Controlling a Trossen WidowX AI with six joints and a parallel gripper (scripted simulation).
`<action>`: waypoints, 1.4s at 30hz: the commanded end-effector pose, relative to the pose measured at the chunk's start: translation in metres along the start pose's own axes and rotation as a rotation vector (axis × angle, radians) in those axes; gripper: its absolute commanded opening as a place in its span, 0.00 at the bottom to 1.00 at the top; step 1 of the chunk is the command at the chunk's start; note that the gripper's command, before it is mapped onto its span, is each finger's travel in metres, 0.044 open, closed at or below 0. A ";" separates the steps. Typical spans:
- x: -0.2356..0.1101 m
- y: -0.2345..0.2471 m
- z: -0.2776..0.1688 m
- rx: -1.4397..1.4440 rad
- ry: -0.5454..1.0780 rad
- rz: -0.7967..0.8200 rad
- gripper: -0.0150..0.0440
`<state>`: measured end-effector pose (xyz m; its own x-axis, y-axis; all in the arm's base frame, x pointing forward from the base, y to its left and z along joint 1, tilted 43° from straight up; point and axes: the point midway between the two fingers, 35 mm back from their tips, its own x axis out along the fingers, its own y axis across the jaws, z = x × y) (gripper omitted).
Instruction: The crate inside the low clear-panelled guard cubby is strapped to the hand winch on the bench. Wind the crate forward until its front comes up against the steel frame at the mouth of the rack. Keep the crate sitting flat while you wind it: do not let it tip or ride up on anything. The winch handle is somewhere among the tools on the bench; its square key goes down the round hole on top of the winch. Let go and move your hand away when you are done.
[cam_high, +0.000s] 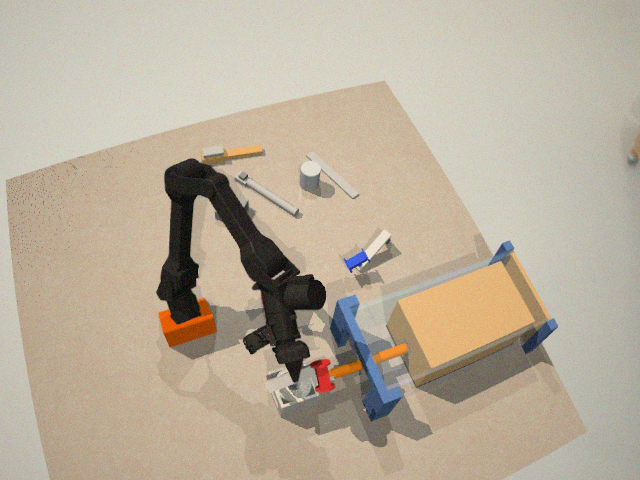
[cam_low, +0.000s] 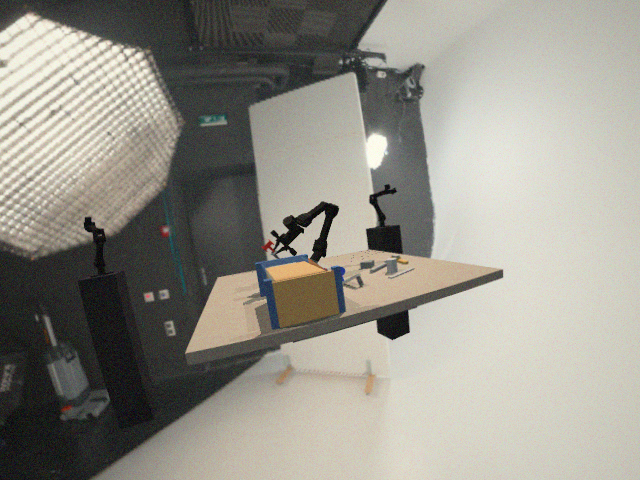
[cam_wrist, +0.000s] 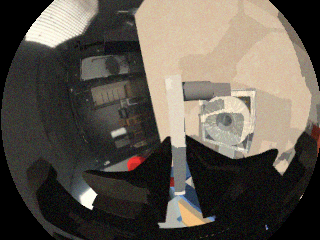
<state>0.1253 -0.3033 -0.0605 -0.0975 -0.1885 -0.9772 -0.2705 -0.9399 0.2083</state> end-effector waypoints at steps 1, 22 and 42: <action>-0.002 0.001 0.000 0.004 0.004 0.087 0.25; -0.002 0.000 0.000 0.004 0.021 0.435 0.25; -0.001 -0.001 0.001 0.004 0.028 0.583 0.25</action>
<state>0.1263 -0.3018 -0.0601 -0.1991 -0.6758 -0.7097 -0.1874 -0.6845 0.7045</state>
